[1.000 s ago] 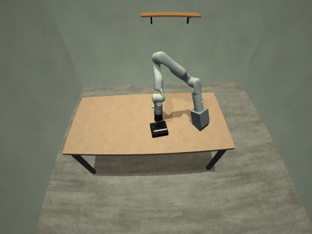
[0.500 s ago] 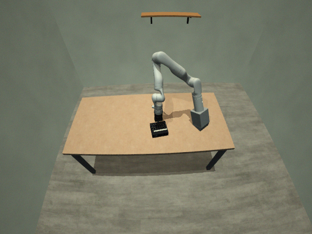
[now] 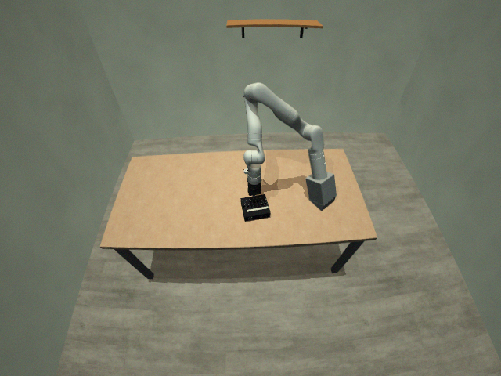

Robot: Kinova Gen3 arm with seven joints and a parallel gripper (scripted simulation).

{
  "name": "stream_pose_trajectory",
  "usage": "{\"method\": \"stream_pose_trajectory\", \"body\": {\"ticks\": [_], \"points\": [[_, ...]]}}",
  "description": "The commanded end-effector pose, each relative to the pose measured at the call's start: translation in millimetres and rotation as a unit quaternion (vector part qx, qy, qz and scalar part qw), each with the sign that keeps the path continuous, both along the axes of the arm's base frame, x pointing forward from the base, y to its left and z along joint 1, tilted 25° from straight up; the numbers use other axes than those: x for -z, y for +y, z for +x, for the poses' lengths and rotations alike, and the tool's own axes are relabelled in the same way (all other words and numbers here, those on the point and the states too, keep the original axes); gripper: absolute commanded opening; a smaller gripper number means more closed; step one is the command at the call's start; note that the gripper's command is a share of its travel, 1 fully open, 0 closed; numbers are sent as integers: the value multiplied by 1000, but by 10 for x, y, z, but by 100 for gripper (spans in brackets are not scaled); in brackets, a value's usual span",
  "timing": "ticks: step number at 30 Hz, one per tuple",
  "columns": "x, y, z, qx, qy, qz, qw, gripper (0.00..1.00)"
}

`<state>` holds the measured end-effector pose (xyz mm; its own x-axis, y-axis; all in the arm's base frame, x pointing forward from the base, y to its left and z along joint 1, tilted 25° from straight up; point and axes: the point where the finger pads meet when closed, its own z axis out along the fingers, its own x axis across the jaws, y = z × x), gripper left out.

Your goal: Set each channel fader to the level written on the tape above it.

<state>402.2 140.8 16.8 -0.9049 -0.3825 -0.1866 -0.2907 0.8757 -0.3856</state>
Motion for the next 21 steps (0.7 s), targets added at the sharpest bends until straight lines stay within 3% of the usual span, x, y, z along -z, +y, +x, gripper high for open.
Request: {"method": "stream_pose_trajectory", "body": {"ticks": [1, 21], "points": [[-5, 7, 2, 0, -1, 1, 1000, 0], [14, 0, 10, 0, 0, 0, 1000, 0]]}}
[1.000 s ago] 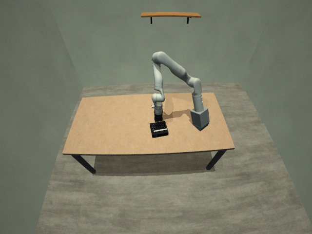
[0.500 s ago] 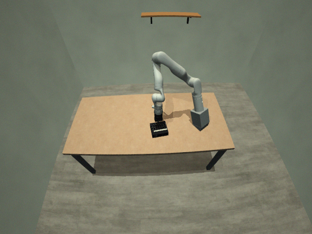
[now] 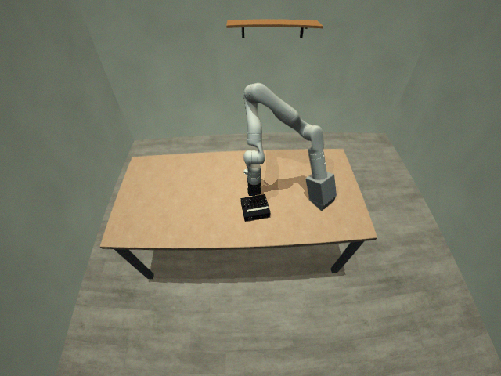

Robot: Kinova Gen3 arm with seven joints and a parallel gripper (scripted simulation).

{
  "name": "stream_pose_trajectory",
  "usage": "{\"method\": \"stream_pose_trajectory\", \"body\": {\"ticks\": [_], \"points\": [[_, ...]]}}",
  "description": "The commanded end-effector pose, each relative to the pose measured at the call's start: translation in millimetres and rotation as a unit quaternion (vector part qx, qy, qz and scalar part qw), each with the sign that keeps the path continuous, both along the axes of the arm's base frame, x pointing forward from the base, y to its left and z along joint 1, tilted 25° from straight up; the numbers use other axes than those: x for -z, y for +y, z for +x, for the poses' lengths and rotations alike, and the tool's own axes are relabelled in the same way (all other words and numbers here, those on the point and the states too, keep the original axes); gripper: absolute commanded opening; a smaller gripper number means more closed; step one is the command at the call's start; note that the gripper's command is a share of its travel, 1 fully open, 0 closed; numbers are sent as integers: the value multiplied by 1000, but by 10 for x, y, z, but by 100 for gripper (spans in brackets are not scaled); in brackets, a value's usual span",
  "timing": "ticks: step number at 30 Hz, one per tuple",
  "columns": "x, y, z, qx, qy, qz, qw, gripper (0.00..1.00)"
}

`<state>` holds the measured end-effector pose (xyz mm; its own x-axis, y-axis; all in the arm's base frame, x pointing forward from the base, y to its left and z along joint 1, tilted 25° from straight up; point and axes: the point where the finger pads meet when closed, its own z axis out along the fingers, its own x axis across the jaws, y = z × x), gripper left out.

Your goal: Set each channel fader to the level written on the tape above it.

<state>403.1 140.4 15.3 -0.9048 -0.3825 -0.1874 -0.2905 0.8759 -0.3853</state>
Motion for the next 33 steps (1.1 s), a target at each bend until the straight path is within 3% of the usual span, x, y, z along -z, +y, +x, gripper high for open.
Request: {"method": "stream_pose_trajectory", "body": {"ticks": [1, 33], "points": [[3, 3, 2, 0, 0, 0, 1000, 0], [164, -50, 64, 0, 0, 0, 1000, 0]]}}
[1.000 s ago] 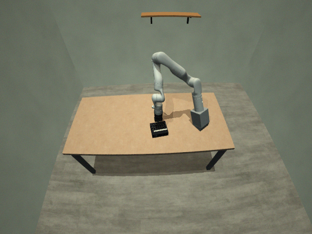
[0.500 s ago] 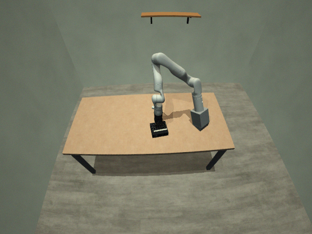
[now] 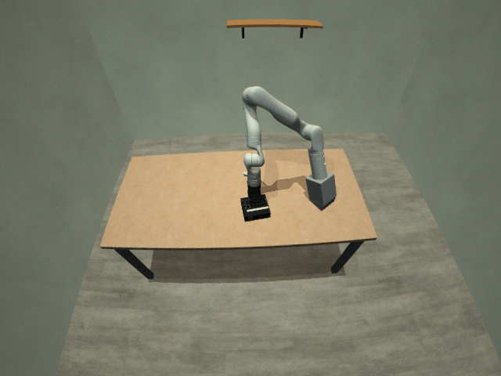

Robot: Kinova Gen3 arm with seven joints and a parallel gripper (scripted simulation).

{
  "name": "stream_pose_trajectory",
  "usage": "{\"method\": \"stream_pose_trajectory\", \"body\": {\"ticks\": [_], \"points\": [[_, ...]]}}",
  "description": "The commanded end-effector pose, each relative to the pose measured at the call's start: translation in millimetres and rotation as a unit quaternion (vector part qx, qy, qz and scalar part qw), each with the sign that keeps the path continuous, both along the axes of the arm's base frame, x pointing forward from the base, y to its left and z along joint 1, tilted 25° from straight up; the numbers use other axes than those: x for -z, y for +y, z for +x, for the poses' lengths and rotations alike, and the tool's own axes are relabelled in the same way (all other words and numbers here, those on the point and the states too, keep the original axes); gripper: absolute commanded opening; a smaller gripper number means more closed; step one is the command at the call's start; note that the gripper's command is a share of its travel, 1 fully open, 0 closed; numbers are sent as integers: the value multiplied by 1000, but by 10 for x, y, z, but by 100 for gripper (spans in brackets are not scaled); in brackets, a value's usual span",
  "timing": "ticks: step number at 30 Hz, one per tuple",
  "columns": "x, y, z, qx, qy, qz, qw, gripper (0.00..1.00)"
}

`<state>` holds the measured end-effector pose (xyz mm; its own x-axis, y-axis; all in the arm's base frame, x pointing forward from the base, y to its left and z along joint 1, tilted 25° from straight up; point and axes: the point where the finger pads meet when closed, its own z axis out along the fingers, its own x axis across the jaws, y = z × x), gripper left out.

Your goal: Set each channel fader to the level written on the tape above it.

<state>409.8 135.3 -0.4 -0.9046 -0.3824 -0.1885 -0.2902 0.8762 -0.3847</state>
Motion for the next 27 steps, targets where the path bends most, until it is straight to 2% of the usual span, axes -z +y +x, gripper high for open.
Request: {"method": "stream_pose_trajectory", "body": {"ticks": [1, 27], "points": [[7, 1, -2, 0, 0, 0, 1000, 0], [32, -8, 7, 0, 0, 0, 1000, 0]]}}
